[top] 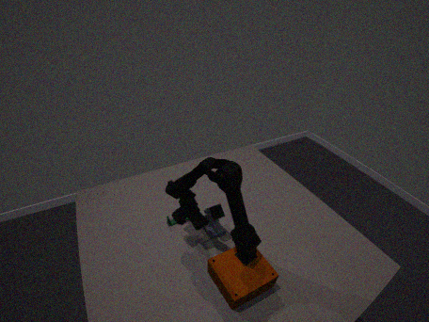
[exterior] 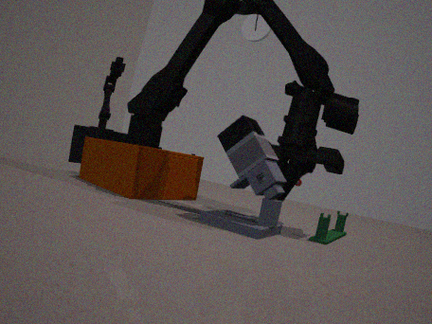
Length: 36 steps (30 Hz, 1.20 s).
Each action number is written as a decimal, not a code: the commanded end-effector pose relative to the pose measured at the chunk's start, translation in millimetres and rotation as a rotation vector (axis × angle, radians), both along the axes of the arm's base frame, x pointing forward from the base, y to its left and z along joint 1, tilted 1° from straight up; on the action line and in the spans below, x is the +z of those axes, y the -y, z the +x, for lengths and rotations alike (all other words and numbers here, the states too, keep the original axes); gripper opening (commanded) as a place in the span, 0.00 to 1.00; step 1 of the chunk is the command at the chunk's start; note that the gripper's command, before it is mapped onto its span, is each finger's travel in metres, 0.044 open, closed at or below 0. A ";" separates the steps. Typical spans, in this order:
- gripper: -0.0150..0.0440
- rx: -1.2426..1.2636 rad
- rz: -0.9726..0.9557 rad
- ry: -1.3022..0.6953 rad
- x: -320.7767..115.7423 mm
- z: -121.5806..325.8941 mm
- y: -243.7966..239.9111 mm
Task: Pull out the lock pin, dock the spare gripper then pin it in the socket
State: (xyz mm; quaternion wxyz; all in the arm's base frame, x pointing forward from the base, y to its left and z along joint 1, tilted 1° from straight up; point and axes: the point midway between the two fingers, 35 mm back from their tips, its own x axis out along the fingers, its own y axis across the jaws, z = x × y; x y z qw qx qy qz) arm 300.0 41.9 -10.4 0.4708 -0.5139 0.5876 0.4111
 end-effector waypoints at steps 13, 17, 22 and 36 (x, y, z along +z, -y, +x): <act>0.25 0.003 -0.004 -0.003 0.0 -1.3 10.0; 0.25 0.003 -0.004 -0.004 -0.1 -1.7 12.0; 0.25 0.003 -0.004 -0.004 -0.1 -2.1 14.3; 0.25 0.003 -0.003 -0.007 -0.4 -3.1 21.6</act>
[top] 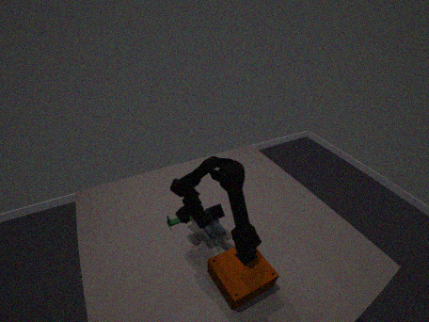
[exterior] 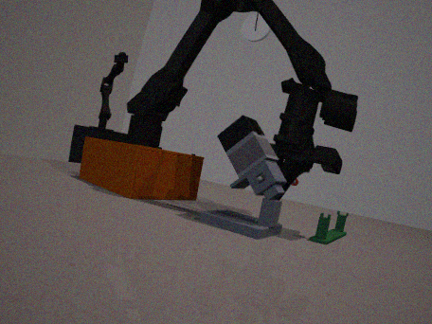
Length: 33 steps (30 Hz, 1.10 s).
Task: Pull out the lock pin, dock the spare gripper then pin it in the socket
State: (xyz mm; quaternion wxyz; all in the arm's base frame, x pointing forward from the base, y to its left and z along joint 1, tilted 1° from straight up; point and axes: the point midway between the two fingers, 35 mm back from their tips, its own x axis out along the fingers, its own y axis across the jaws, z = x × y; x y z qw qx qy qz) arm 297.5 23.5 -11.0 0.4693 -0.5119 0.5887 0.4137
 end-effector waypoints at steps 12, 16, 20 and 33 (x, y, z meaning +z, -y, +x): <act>0.39 -0.001 0.000 -0.002 -0.1 -0.7 4.3; 0.57 -0.001 0.000 -0.002 -0.1 -0.7 4.3; 0.59 -0.001 0.000 -0.002 -0.1 -0.7 4.3; 0.59 0.002 -0.005 -0.027 18.6 -4.3 -11.1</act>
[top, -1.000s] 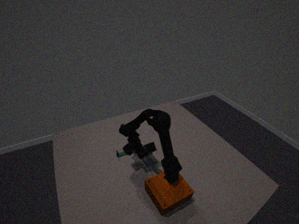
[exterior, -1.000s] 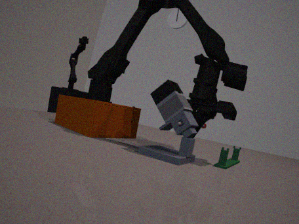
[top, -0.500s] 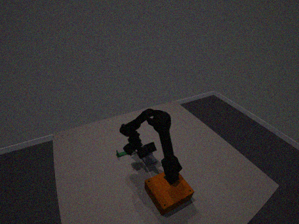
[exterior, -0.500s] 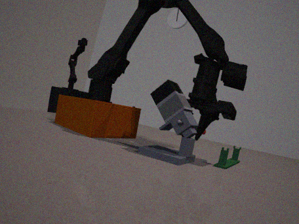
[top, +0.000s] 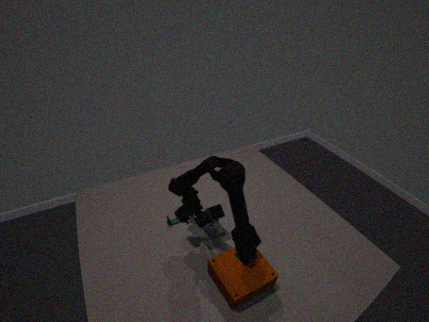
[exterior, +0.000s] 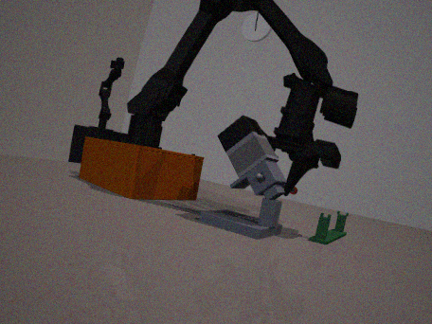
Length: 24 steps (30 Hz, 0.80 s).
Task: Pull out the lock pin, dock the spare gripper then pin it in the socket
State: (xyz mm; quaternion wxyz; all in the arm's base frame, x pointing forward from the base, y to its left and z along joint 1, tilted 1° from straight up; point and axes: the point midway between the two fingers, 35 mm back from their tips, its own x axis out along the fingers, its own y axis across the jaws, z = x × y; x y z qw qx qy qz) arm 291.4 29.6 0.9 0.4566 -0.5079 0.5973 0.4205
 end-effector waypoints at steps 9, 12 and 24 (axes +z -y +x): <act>0.59 0.004 -0.006 -0.015 20.1 -1.1 -15.7; 0.59 0.005 -0.009 -0.021 24.8 -2.0 -19.3; 0.59 0.013 -0.023 -0.044 45.7 -4.7 -34.2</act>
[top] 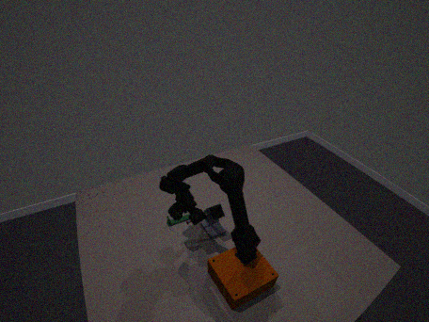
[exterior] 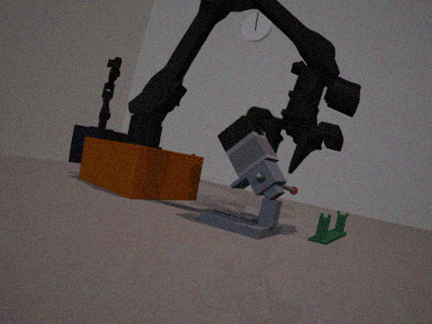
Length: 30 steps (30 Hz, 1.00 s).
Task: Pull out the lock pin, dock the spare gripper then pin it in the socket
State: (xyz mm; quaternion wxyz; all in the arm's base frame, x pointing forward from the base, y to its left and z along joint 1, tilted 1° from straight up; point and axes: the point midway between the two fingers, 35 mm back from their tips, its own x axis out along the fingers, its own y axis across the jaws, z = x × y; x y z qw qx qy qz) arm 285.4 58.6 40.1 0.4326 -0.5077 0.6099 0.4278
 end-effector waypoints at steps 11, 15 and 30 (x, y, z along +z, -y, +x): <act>0.59 0.006 -0.010 -0.013 27.0 -0.2 -18.9; 0.68 0.009 -0.016 -0.017 24.7 -1.4 -16.1; 1.00 0.009 -0.016 -0.017 24.7 -1.4 -16.1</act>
